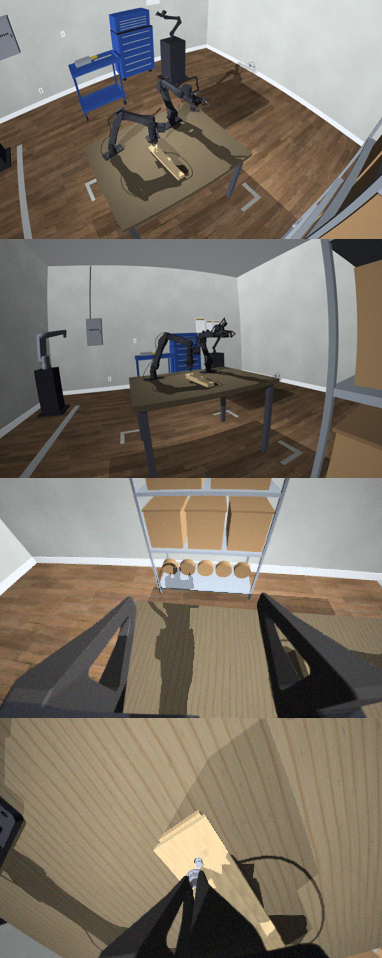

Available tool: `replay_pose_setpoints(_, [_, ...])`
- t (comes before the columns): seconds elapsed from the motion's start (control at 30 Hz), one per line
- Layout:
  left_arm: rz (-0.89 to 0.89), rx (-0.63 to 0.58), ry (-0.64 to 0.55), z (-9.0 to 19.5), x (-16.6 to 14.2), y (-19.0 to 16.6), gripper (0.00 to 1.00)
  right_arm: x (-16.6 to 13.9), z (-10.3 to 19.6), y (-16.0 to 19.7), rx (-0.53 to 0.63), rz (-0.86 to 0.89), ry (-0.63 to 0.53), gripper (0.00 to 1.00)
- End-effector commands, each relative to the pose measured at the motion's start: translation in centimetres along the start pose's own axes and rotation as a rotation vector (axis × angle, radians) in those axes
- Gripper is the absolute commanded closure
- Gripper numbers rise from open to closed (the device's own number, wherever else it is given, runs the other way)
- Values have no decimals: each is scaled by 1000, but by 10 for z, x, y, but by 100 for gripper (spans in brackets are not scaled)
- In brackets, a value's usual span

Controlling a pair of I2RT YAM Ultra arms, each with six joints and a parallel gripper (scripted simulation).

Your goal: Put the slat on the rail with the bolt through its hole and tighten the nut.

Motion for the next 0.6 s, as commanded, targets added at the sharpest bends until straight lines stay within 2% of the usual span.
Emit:
replay_pose_setpoints(0.0, [-3,1,-26,5,7,2,0,4,5,-3,-30,3,2,88])
replay_pose_setpoints(0.57, [-3,1,-26,5,7,2,0,4,-5,-4,-31,3,2,88])
Point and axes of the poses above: on each arm, the point where the finger pads meet when closed, its own z axis back along the fingers, its own y axis across the jaws, x = y × z, the point moved 6 cm from there along z, back along the fingers, and after that the axes turned 14 degrees about -z, right-handed, at the moved point
